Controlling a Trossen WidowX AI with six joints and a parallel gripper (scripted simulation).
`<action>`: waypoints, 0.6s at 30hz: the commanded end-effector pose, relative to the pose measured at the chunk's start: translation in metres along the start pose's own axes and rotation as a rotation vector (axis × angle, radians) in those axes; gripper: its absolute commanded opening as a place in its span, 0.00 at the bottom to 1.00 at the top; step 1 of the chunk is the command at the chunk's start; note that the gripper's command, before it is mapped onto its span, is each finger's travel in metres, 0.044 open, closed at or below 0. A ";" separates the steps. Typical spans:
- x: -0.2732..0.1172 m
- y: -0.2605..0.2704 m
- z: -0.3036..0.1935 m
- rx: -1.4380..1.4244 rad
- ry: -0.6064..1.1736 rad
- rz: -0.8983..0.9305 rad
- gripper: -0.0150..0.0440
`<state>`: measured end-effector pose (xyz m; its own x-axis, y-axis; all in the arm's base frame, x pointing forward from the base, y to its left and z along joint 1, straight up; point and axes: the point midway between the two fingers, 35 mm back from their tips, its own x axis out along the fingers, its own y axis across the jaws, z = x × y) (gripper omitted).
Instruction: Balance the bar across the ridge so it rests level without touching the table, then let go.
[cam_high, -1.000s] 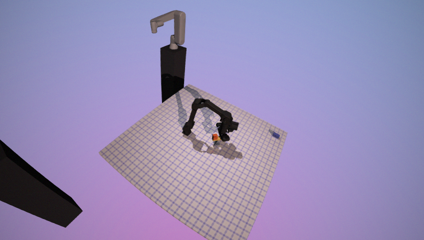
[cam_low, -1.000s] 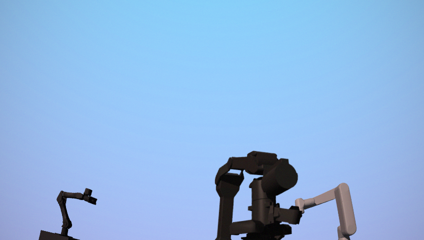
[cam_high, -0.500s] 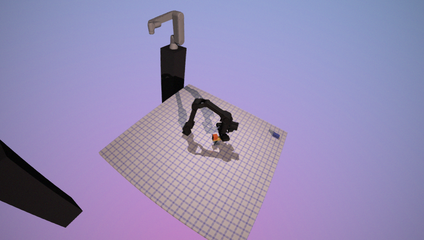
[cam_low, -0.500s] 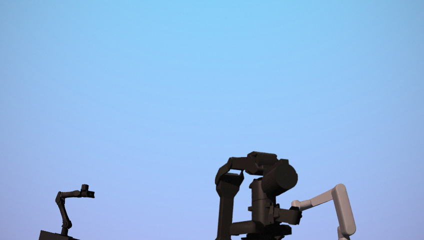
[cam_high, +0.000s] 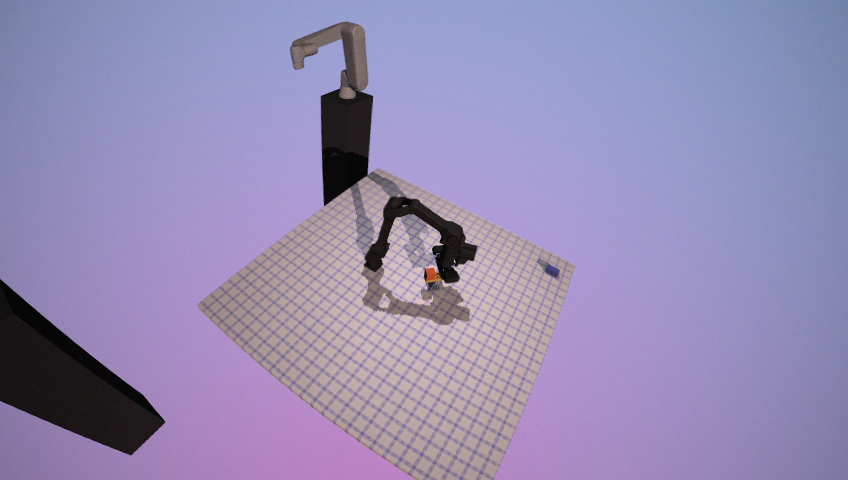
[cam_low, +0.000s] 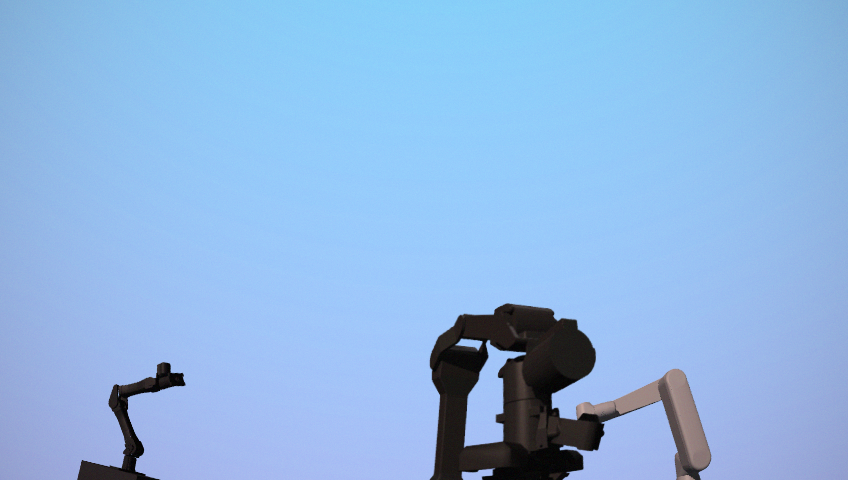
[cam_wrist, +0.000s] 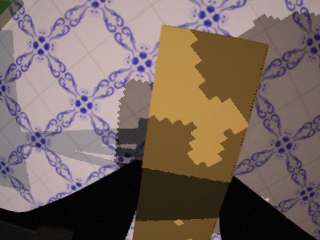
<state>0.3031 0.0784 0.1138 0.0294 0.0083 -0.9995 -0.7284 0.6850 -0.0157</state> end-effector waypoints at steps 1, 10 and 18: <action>0.000 0.000 0.000 0.002 -0.002 -0.002 0.25; 0.001 0.000 0.000 0.002 -0.002 -0.002 0.25; 0.001 0.000 0.000 0.002 -0.002 -0.002 0.25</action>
<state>0.3030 0.0784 0.1126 0.0299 0.0084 -0.9995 -0.7283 0.6850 -0.0160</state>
